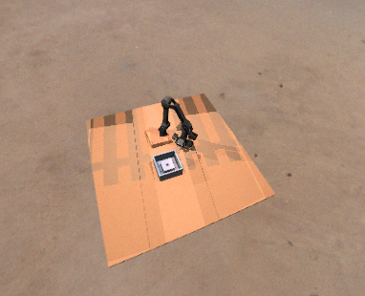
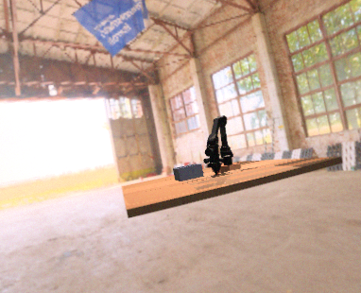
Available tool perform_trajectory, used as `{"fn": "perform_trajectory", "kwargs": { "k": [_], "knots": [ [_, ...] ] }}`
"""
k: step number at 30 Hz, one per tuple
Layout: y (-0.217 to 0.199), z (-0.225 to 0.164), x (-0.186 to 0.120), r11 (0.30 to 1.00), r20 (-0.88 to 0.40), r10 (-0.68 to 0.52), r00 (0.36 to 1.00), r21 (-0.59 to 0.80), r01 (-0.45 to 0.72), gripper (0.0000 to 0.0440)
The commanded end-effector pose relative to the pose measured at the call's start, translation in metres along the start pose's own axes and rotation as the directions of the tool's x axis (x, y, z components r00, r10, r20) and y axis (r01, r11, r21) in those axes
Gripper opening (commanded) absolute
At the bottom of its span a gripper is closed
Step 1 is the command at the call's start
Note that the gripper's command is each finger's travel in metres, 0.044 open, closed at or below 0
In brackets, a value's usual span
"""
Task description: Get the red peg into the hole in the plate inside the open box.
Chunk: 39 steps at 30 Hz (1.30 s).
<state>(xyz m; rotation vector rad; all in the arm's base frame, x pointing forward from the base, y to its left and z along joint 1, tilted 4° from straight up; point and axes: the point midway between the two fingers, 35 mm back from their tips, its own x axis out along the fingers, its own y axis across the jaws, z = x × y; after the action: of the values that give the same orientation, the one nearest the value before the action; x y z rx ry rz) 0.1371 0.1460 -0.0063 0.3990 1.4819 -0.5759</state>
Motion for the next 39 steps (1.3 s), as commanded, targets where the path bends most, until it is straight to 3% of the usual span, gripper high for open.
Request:
{"fn": "perform_trajectory", "kwargs": {
  "k": [1, 5, 22, 29, 39],
  "knots": [
    [-0.001, 0.000, 0.006, 0.999, -0.006, -0.036, 0.999, -0.006, 0.036, 0.0070],
    [-0.002, 0.000, 0.008, 0.997, -0.007, -0.073, 0.997, -0.007, 0.073, 0.0001],
    [0.017, 0.037, -0.061, 1.000, 0.118, -0.023, 0.993, 0.010, 0.022, 0.0000],
    [0.021, 0.059, -0.090, 0.997, 0.162, -0.008, 0.987, 0.076, -0.005, 0.0000],
    [0.021, 0.103, -0.108, 0.978, 0.219, -0.011, 0.976, 0.206, -0.035, 0.0000]
  ]
}}
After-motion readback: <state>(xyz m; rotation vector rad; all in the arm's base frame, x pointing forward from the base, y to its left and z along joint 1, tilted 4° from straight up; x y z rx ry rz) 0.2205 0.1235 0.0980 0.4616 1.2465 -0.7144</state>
